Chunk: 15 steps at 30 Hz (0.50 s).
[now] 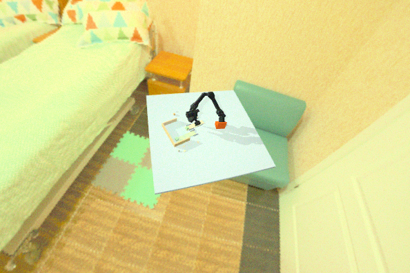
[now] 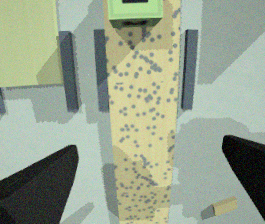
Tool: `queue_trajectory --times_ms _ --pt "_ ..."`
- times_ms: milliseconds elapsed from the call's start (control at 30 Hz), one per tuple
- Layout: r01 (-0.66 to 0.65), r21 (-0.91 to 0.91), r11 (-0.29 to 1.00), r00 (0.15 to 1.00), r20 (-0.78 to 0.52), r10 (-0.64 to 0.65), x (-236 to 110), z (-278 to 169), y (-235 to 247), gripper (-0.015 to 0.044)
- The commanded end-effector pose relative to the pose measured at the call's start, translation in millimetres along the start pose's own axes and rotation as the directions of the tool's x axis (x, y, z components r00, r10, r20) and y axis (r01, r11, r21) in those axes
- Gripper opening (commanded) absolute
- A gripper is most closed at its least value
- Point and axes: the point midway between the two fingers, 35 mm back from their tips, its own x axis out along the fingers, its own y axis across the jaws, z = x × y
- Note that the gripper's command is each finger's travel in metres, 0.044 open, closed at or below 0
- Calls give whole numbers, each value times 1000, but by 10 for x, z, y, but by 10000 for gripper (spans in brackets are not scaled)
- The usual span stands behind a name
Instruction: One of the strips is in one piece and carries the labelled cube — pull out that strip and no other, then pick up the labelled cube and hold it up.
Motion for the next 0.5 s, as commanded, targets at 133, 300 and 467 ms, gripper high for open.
queue_trajectory --times_ms 133,300,467 --pt "-4 4 1000 1000 7 4 -53 289 13 440" --pt "-4 4 1000 1000 8 4 -78 461 18 440" --pt "-4 5 1000 1000 9 4 -111 635 19 440"
